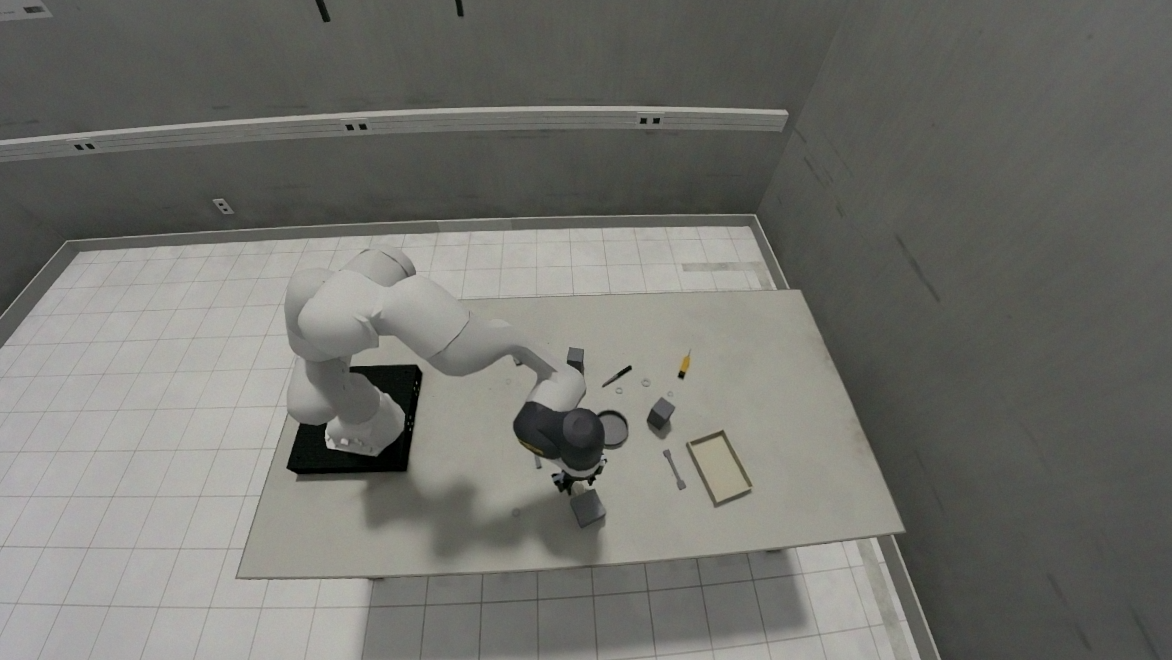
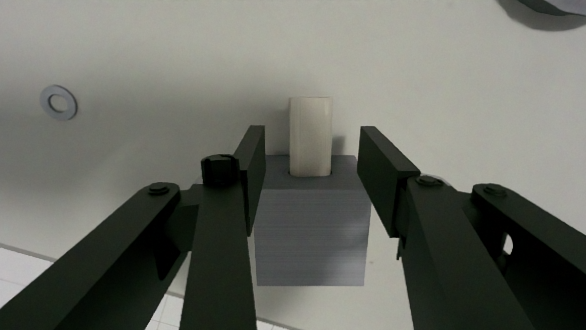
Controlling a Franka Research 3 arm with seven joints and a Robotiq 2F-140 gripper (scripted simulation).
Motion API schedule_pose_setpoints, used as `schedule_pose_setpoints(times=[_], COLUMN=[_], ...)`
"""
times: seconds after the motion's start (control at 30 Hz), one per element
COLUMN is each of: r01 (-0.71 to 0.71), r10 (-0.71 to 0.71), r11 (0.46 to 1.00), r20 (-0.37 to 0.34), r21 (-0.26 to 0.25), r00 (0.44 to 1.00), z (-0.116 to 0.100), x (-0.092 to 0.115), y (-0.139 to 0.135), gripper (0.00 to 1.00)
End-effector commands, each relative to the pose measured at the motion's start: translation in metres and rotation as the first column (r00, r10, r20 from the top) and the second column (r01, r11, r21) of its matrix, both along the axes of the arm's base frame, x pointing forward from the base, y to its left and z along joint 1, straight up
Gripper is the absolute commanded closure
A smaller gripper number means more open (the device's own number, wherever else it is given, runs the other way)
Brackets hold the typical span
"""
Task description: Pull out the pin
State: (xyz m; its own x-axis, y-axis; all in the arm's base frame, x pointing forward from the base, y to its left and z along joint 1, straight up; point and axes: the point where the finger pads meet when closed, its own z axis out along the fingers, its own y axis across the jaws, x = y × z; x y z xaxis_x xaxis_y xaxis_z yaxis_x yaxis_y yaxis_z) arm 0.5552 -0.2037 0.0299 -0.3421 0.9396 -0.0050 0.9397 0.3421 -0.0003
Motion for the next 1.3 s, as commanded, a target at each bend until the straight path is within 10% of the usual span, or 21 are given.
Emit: schedule_pose_setpoints(times=[0.0,1.27], r01=[0.003,-0.007], r10=[-0.003,0.007], r11=[1.0,1.0], r20=[0.005,0.005], r21=[-0.001,0.001], r00=[1.0,1.0], z=[-0.007,-0.027], x=[0.002,0.002], y=[-0.001,-0.001], gripper=[0.59,0.59])
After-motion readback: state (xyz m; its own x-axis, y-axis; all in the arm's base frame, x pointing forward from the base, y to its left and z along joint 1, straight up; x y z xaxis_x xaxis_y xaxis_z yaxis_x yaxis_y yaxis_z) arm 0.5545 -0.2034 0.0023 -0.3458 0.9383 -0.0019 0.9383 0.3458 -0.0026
